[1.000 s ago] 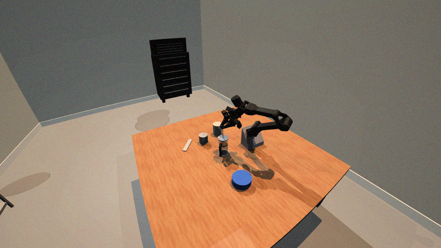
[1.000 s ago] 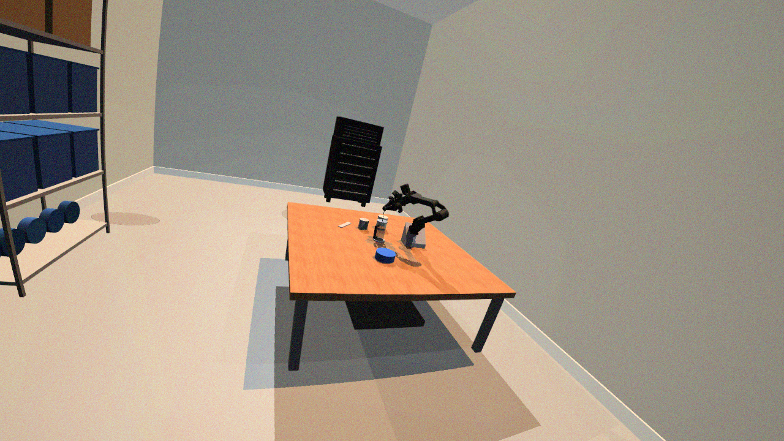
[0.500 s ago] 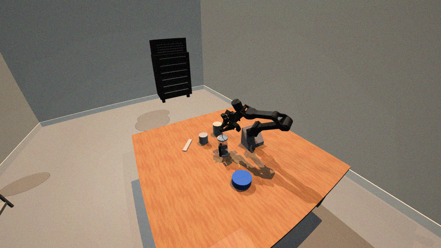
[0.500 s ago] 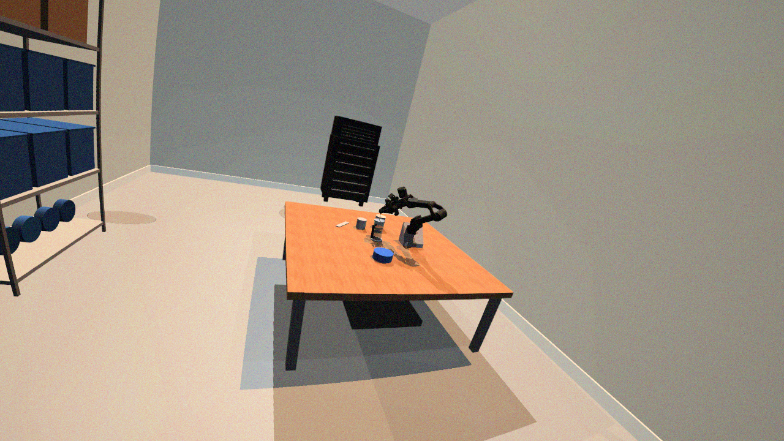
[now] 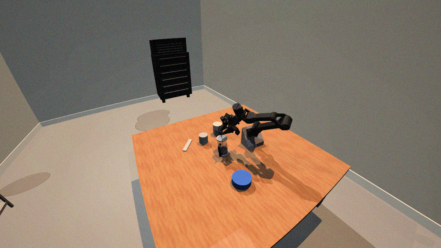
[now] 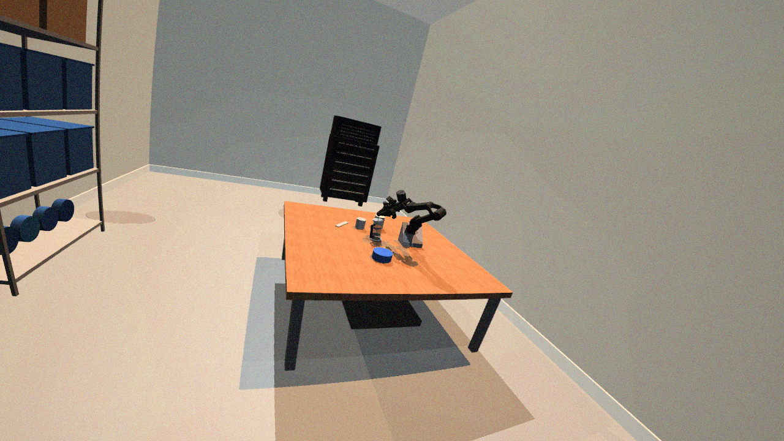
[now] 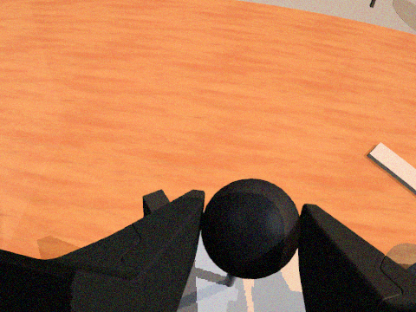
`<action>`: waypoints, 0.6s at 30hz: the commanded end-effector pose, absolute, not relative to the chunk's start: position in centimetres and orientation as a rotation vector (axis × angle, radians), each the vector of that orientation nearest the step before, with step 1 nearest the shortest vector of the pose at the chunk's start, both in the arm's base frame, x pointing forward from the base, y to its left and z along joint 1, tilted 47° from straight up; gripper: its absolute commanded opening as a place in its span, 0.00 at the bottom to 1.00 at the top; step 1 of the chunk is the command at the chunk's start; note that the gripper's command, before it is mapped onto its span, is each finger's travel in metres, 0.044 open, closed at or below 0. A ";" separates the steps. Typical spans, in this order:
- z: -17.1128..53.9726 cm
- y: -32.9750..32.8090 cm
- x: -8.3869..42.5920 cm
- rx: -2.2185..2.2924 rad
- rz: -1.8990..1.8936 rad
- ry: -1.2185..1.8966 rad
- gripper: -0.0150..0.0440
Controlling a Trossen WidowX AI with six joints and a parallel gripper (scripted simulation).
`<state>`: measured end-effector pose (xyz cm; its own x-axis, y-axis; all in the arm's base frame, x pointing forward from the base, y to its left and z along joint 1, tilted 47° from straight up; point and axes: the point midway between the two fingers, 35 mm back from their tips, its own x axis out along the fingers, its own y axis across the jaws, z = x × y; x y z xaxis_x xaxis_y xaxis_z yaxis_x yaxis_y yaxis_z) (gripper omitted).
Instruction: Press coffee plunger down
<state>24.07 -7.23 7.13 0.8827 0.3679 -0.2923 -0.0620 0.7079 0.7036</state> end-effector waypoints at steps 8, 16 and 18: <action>6.3 -6.4 24.3 0.786 0.252 0.462 0.47; 6.3 -6.5 24.6 0.786 0.253 0.462 0.47; 6.3 -6.5 24.6 0.786 0.253 0.462 0.47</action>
<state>24.61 -6.85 6.54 0.8775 0.3749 -0.2992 -0.0545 0.6976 0.7144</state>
